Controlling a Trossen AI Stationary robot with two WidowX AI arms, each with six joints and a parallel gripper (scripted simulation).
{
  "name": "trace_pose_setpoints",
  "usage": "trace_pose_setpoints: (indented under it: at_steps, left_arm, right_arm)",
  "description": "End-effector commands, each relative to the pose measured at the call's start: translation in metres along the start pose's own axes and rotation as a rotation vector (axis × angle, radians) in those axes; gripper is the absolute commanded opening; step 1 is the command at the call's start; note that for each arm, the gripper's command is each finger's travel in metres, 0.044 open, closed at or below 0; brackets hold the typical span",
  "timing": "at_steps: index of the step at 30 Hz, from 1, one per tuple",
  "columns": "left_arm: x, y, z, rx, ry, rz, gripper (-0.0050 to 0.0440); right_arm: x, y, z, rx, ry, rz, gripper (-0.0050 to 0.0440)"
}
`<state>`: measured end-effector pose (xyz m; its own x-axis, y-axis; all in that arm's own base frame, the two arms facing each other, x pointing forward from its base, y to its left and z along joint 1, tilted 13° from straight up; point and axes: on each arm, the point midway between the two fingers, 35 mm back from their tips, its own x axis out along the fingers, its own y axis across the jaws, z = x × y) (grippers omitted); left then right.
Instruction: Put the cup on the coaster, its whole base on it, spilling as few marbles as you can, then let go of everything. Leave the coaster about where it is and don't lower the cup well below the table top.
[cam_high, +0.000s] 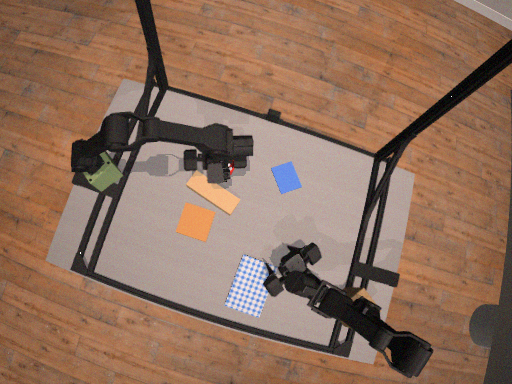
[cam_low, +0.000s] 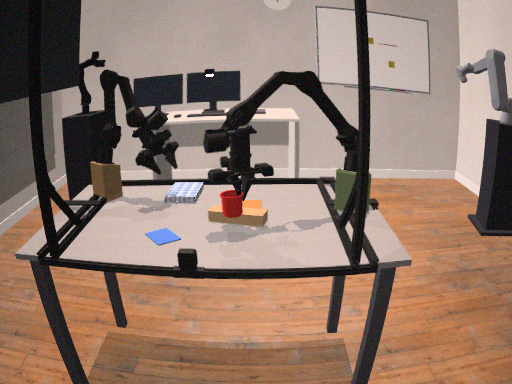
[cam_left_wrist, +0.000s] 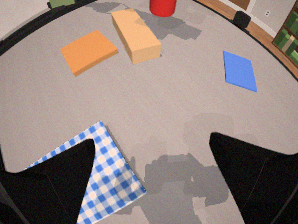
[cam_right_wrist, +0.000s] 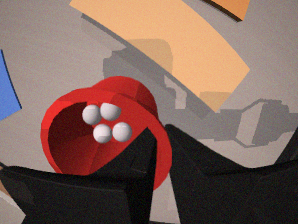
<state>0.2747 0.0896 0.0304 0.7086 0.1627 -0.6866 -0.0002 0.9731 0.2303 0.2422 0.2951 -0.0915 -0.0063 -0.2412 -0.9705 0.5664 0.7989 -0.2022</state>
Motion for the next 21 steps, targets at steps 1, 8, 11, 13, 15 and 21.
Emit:
trace_pose_setpoints:
  at_steps: [1,8,11,13,15,21]
  left_arm:
    - [0.000,0.000,0.000,0.000,0.000,0.000,0.0400]
    - [0.000,0.000,0.000,0.000,0.000,0.000,0.0400]
    - [0.000,0.000,0.000,0.000,0.000,0.000,0.0400]
    - [0.000,0.000,0.000,0.000,0.000,0.000,0.0400]
    - [0.000,0.000,0.000,0.000,0.000,0.000,0.0400]
    - [0.000,0.000,0.000,0.000,0.000,0.000,0.0400]
  right_arm:
    - [-0.024,0.000,0.000,0.004,0.000,0.014,0.0000]
    - [-0.006,0.001,0.000,0.000,0.000,0.007,0.0000]
    - [-0.006,0.001,0.000,0.000,0.000,0.007,0.0000]
    - [-0.006,0.001,0.000,0.000,0.000,0.007,0.0000]
    - [-0.006,0.001,0.000,0.000,0.000,0.007,0.0000]
    - [-0.006,0.000,0.002,0.000,0.000,0.008,0.0000]
